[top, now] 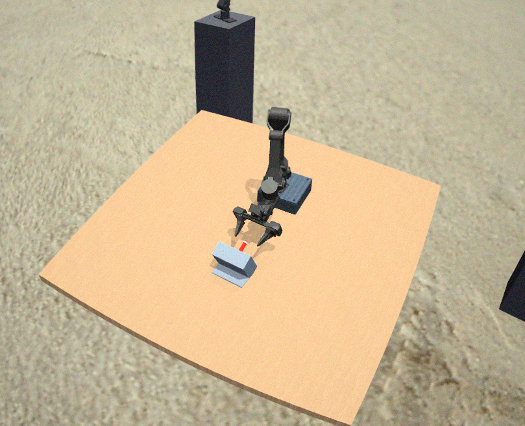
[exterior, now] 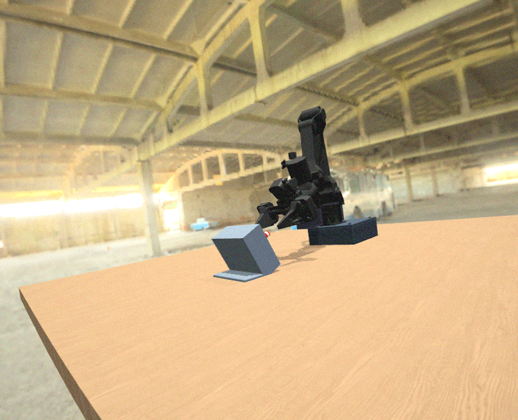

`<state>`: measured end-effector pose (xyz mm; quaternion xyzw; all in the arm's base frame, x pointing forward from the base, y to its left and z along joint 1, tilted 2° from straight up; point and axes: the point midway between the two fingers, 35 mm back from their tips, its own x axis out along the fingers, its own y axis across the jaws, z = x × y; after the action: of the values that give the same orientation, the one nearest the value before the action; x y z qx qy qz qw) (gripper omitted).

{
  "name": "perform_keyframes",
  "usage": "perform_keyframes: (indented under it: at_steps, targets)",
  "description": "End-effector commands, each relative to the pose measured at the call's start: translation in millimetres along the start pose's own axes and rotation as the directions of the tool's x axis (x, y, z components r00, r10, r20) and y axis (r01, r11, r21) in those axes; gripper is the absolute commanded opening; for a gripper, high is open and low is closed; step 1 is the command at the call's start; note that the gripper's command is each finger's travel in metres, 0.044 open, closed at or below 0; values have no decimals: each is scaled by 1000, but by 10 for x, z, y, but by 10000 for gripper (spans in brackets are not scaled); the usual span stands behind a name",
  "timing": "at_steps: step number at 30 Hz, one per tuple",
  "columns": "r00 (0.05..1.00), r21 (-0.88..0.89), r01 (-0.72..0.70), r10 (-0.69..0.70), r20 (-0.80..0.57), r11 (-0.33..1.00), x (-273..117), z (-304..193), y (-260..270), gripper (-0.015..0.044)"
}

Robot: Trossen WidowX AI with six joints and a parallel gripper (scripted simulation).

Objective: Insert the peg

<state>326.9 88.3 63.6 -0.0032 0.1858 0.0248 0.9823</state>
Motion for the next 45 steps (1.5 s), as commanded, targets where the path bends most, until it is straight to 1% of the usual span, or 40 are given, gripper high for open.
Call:
perform_keyframes:
  at_steps: [1,45]
  targets:
    - [1000,4,3,-3,-1,1000,-36,-2,-7,440]
    - [1000,1,1,-1,-5,1000,-323,46,26,440]
